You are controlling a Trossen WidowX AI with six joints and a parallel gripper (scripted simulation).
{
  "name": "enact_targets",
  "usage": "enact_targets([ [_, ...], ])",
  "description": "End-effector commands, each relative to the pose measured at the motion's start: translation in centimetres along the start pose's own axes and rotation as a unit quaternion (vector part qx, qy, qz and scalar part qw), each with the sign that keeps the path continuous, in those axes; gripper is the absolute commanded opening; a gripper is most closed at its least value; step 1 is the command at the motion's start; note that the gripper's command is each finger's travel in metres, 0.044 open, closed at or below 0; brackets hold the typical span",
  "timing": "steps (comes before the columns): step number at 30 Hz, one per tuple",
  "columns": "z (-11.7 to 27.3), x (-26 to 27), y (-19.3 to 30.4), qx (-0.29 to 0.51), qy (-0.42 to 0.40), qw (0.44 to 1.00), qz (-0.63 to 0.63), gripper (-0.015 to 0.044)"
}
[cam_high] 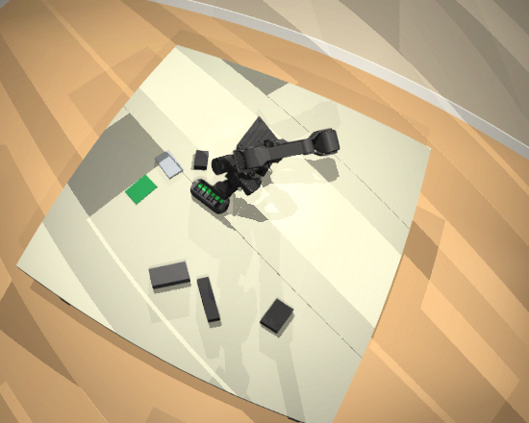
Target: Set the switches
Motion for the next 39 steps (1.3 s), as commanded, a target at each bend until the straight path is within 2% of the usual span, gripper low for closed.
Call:
enact_targets([
  [1,-0.7,0.3,0.0,-0.002,-0.002,1.0,-0.002,0.0],
  [39,-1.6,-0.5,-0.3,-0.003,-0.002,1.0,-0.002,0.0],
])
Point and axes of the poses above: the point midway between the two fingers, 35 mm back from their tips, its own z axis back along the fingers, its own x axis across the jaws, y = z × x, the point moved 3 cm from there along z, back along the fingers, and after that the axes turned 13 degrees about -z, right-handed, at the moved point
